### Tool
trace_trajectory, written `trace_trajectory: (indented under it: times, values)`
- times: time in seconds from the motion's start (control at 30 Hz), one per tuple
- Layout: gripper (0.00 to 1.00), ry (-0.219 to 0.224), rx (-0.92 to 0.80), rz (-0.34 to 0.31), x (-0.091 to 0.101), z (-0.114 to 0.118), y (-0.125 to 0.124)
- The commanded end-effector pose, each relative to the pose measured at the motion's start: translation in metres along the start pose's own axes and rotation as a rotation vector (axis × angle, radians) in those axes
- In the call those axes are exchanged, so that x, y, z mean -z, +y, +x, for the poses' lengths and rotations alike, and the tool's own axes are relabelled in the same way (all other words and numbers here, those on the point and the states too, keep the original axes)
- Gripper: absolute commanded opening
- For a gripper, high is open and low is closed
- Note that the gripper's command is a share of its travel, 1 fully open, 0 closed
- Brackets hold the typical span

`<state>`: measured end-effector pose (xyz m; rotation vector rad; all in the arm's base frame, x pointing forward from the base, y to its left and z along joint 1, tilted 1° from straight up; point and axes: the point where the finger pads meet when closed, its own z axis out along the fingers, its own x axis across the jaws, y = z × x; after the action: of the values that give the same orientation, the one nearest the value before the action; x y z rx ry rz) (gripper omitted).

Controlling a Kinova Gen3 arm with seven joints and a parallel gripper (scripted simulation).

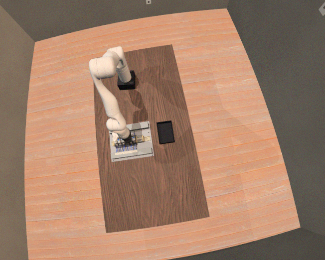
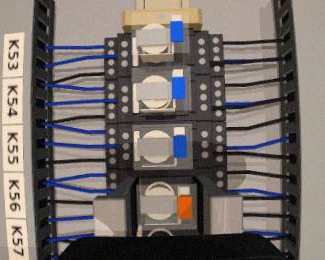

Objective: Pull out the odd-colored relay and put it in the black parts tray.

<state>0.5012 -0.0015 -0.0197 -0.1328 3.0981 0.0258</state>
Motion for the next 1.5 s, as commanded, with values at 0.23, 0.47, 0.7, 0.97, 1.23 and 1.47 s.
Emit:
trace_trajectory:
  times: [0.23,0.47,0.7,0.97,1.23,1.47]
  values:
    - [0.00,-0.009,0.000,0.000,0.0010,-0.0005,0.0000]
    - [0.00,0.028,0.000,0.000,0.0017,-0.0006,0.0000]
    - [0.00,0.039,0.000,0.000,0.0020,-0.0005,0.0000]
    - [0.00,0.039,0.000,0.000,0.0020,-0.0005,0.0000]
    - [0.00,0.039,0.000,0.000,0.0027,-0.0006,0.0000]
    - [0.00,0.039,0.000,0.000,0.0048,-0.0007,0.0000]
